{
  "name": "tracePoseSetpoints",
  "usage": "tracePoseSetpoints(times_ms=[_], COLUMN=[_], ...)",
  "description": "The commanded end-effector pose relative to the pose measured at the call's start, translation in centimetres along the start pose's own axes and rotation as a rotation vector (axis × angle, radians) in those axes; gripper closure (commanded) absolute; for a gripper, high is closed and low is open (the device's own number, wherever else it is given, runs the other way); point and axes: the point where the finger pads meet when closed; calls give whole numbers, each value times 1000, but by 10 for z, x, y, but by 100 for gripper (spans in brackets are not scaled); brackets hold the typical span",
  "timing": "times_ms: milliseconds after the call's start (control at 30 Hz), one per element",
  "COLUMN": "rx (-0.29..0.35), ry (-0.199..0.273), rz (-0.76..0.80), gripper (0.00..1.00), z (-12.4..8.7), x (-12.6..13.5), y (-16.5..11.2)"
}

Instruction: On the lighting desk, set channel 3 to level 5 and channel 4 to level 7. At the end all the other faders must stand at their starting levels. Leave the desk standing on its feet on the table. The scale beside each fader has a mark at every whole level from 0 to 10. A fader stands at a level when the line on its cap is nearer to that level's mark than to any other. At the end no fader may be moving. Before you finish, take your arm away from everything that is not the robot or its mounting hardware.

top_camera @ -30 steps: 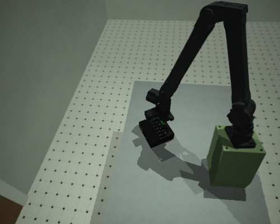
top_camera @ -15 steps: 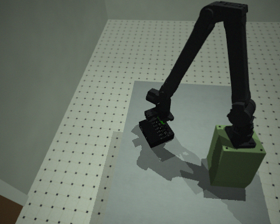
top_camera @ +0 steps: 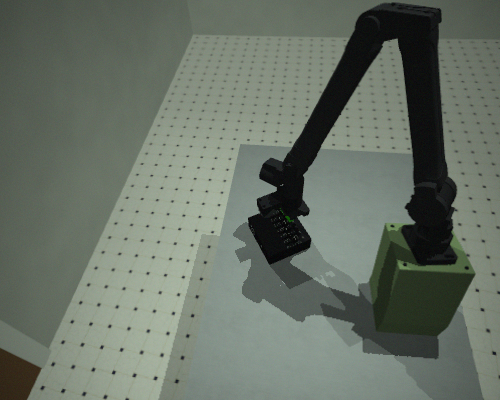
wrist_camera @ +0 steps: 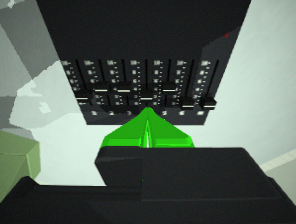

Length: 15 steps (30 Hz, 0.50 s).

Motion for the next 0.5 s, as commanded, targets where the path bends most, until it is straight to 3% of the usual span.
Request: tracePoseSetpoints(times_ms=[0, 467], rx=[-9, -8], ry=[-9, -9], rz=[-2, -2], gripper=[100, 100], z=[-3, -2], x=[-6, -6], y=[12, 19])
Point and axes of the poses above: the point where the finger pads meet when closed, its own z axis out along the fingers, its own x axis across the jaws, y = z × x, and after that the axes turned 2 degrees about -z, right-handed
